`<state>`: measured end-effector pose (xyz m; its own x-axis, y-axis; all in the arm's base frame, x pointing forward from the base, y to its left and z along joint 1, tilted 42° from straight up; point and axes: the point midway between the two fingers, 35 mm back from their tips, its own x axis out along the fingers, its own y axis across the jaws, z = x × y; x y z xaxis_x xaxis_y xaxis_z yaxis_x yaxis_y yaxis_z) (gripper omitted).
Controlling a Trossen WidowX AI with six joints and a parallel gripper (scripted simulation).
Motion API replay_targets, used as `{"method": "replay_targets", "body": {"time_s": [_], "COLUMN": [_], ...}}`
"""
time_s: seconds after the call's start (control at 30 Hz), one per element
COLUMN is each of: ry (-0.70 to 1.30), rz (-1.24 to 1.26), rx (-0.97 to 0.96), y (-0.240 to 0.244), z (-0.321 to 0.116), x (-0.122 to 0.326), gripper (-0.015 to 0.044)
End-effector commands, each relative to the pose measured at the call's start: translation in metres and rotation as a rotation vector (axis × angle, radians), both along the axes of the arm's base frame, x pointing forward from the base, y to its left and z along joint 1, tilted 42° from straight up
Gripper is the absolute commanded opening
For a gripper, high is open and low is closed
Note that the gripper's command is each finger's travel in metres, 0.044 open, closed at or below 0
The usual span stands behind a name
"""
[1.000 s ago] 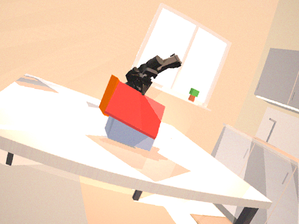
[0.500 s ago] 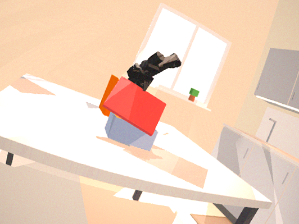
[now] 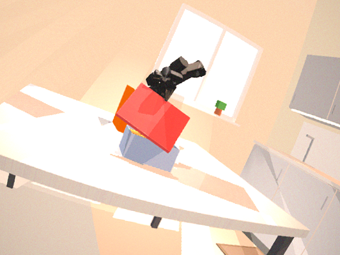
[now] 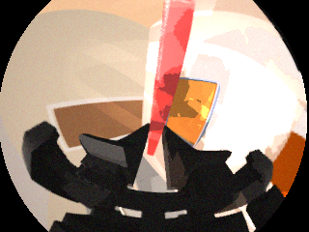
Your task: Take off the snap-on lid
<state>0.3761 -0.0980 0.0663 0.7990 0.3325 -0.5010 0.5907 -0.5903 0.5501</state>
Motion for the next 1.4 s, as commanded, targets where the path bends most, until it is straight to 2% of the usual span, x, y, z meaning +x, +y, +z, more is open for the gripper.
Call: {"method": "replay_targets", "body": {"time_s": [0.0,1.37], "ry": [-0.005,-0.005], "rz": [-0.001,-0.001], "rx": [-0.001,0.003], "y": [0.007,0.068], "z": [0.004,0.059], "x": [-0.001,0.003], "gripper": [0.0000,0.0000]}}
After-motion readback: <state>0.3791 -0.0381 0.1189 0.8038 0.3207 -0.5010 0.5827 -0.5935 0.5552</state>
